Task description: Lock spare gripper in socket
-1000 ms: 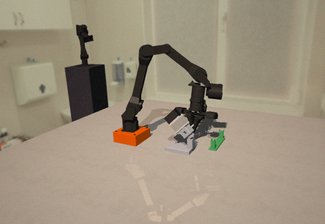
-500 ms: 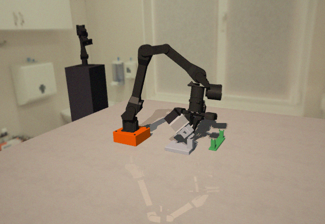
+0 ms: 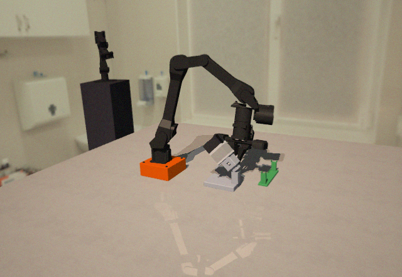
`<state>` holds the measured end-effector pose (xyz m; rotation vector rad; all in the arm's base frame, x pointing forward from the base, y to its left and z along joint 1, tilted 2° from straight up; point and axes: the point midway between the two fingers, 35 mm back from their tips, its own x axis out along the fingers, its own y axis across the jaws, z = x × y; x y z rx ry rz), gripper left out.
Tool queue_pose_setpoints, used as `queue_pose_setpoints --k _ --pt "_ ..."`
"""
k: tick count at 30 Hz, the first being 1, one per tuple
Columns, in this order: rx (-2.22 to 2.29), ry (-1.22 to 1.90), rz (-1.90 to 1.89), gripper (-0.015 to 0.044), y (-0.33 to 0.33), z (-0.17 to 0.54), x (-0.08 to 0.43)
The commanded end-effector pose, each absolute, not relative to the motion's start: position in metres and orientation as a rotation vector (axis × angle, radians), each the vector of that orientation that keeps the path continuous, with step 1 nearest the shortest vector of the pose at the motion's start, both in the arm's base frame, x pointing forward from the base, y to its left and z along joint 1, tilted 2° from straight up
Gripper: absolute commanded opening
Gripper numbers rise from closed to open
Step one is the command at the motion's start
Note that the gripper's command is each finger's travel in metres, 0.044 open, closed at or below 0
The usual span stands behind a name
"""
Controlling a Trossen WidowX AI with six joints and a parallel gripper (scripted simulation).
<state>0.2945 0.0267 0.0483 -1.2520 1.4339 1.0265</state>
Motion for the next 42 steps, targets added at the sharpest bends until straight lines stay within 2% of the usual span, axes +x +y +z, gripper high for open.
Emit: queue_pose_setpoints --k 1,22,30,42 --pt "-1.252 1.432 1.026 0.0 0.024 0.048 0.295" --pt "-1.249 1.437 1.033 0.0 0.011 0.048 0.293" --pt "-1.247 1.439 1.034 0.02 0.013 0.048 0.293" --pt "-1.245 1.443 1.037 0.02 0.023 0.062 0.293"
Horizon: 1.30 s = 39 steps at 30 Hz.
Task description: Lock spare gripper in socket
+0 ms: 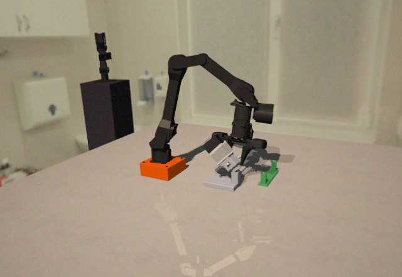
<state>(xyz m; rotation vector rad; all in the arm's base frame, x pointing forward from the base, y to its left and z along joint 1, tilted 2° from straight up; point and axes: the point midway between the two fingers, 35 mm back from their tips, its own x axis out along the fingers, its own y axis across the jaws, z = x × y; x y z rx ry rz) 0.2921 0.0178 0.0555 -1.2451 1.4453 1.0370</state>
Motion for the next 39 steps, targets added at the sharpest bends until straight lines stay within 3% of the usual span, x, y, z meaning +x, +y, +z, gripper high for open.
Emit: queue_pose_setpoints --k 1,33,39 --pt "-1.245 1.444 1.037 0.02 0.024 0.064 0.293" --pt "-1.257 1.45 1.031 0.02 0.066 0.131 0.298" --pt "-1.259 1.45 1.029 0.0358 0.062 0.126 0.298"
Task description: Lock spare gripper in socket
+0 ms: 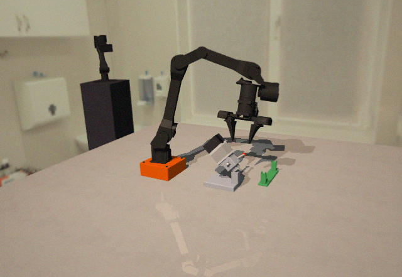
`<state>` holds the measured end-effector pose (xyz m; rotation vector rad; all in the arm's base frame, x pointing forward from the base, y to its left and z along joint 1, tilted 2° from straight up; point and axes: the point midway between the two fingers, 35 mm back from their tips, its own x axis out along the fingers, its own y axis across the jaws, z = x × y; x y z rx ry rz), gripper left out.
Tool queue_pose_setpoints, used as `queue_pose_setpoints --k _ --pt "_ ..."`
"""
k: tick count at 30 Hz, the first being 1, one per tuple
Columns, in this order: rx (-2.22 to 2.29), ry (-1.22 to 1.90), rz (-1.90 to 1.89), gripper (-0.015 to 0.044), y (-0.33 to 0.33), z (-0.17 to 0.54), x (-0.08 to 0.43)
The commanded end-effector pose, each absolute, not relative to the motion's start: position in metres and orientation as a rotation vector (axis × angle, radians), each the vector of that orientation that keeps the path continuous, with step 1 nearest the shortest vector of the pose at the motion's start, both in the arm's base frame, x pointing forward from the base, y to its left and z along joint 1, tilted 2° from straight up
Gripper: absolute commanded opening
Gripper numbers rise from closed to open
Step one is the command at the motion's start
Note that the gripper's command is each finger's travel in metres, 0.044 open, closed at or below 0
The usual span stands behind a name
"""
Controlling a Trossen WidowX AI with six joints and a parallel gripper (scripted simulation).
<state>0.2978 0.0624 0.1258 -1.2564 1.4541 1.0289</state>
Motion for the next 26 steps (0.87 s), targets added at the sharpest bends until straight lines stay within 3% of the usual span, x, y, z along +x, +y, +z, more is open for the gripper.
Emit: queue_pose_setpoints --k 1,4,26 --pt "-1.259 1.45 1.029 0.0384 0.0621 0.1257 0.2984" --pt "-1.259 1.45 1.029 0.044 0.0621 0.1257 0.2984" --pt "-1.259 1.45 1.029 0.044 0.0621 0.1257 0.2984"
